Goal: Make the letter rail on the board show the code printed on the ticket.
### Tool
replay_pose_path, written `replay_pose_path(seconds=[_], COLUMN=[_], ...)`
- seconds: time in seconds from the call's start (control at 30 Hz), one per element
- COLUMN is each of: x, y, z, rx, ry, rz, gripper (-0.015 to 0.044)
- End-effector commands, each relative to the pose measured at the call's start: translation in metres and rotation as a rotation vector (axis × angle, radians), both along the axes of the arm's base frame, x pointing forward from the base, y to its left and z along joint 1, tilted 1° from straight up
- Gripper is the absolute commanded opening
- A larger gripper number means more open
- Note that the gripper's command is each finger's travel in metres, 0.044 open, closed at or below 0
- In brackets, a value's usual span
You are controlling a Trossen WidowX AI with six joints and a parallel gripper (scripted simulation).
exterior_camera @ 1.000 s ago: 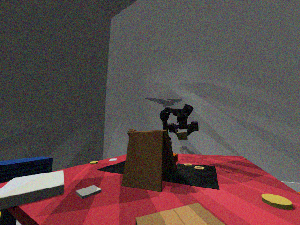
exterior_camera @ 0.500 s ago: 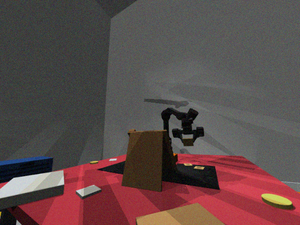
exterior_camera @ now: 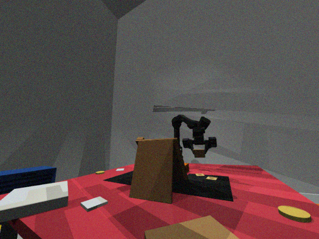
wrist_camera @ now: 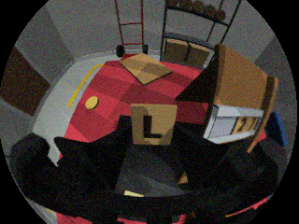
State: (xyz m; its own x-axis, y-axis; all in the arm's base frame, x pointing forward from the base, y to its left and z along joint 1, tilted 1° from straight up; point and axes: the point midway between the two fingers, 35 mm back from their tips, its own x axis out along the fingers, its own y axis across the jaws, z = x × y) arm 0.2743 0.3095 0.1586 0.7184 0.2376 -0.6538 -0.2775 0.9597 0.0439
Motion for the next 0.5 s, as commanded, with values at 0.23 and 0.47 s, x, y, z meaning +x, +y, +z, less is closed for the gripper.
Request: replay_pose_path(seconds=[0.23, 0.47], x=[0.0003, 0.0011], y=[-0.0049, -0.0087], z=[-0.0023, -0.0034], rx=[-0.004, -0.005], ry=[0.001, 0.001], rz=[0.007, 0.007], gripper=[0.0, 0.0])
